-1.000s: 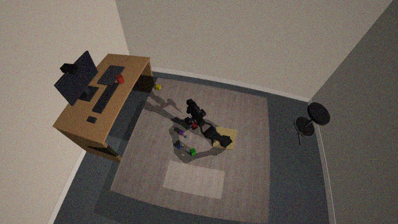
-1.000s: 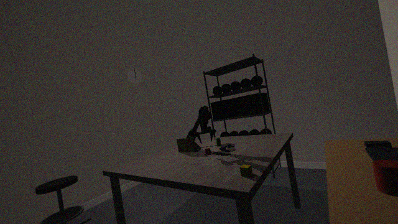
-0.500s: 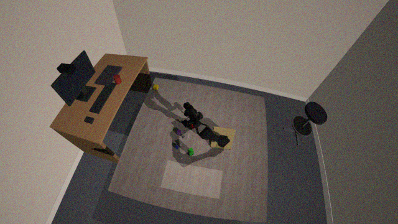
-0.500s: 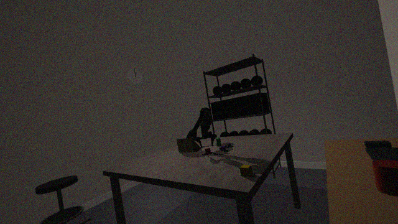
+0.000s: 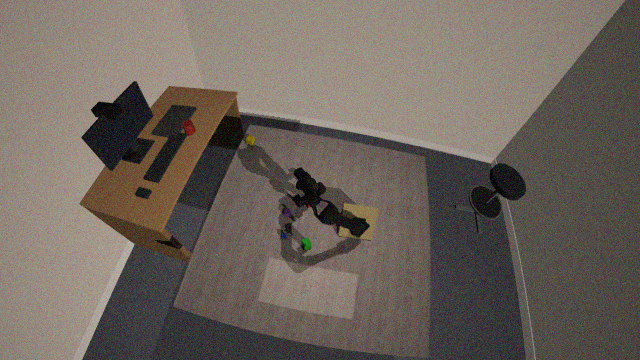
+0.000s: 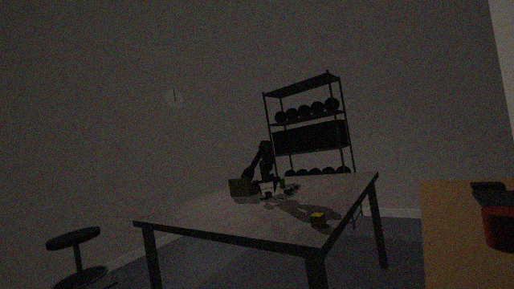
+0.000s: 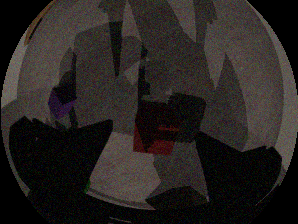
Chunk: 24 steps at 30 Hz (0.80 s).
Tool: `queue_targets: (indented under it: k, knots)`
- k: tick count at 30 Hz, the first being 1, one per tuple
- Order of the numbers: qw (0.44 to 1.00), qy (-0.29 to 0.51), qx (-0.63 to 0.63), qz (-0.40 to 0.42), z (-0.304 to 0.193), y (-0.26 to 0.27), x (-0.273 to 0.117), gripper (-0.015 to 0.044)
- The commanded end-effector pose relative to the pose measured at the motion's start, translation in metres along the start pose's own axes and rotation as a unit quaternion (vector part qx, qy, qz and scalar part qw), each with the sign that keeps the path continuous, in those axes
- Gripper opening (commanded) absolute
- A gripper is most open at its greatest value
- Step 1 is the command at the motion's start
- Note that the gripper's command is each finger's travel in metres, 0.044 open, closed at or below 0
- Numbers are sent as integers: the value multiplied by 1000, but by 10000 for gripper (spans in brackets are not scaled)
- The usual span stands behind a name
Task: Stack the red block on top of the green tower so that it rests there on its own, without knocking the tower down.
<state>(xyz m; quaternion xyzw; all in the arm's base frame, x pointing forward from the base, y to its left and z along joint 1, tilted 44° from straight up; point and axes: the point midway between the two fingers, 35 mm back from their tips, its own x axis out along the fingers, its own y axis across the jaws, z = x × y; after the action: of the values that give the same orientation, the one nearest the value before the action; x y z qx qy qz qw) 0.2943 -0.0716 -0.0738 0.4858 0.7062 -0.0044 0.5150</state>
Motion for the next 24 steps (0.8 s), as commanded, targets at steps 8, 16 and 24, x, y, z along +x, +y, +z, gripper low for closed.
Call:
queue_targets:
  k: [8,16,24]
  knots:
    - [1000,2,3,3,-1,1,18,440]
    - [1000,2,3,3,-1,1,19,440]
    - [1000,2,3,3,-1,1,19,387]
